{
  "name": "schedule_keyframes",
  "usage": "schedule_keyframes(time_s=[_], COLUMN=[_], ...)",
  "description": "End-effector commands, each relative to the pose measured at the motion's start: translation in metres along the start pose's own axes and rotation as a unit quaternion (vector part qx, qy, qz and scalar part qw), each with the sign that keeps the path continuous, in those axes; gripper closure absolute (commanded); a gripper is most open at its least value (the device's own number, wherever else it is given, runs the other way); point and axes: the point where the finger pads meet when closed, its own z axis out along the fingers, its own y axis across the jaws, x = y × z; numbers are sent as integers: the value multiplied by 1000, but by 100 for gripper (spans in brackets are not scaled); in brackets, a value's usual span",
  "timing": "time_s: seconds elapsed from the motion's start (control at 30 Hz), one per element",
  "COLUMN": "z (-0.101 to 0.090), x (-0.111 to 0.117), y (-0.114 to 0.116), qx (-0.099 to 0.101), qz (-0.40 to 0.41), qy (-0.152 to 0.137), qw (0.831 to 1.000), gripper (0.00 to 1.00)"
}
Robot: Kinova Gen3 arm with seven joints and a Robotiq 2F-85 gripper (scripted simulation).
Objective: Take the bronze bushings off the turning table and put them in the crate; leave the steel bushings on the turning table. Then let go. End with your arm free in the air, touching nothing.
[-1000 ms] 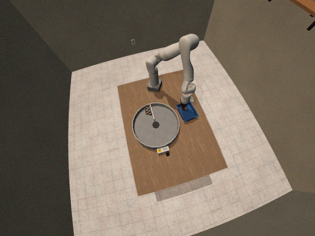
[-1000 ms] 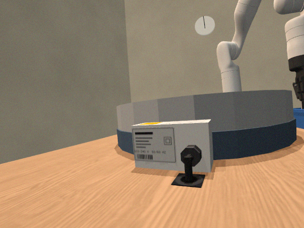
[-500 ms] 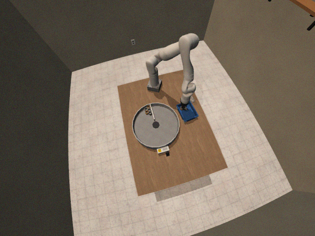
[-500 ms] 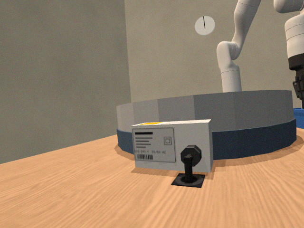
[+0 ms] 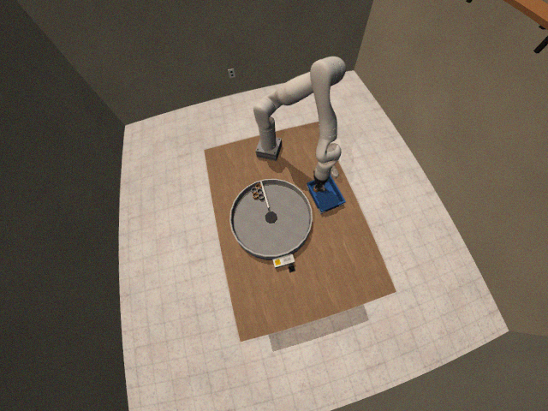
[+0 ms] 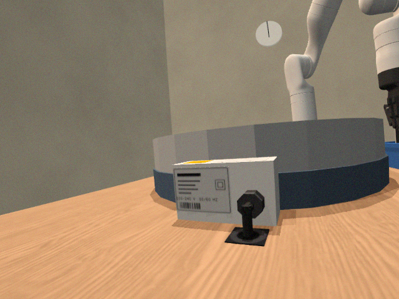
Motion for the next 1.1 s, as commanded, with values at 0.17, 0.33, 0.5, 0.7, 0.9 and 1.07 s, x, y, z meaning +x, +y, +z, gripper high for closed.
schedule_keyframes(time_s=[0.17,0.33,0.5,0.7,0.9,1.07], z=[-55,-55,-55,-110,-110,-110], x=[1,1,1,0,0,0], y=[2,2,2,1,1,1], qx=[-4,-4,-4,-3,-3,-3], qz=[0,0,0,0,0,0], qy=[2,2,2,1,1,1], qw=[1000,1000,1000,1000,1000,1000], gripper=[84,84,84,84,84,84])
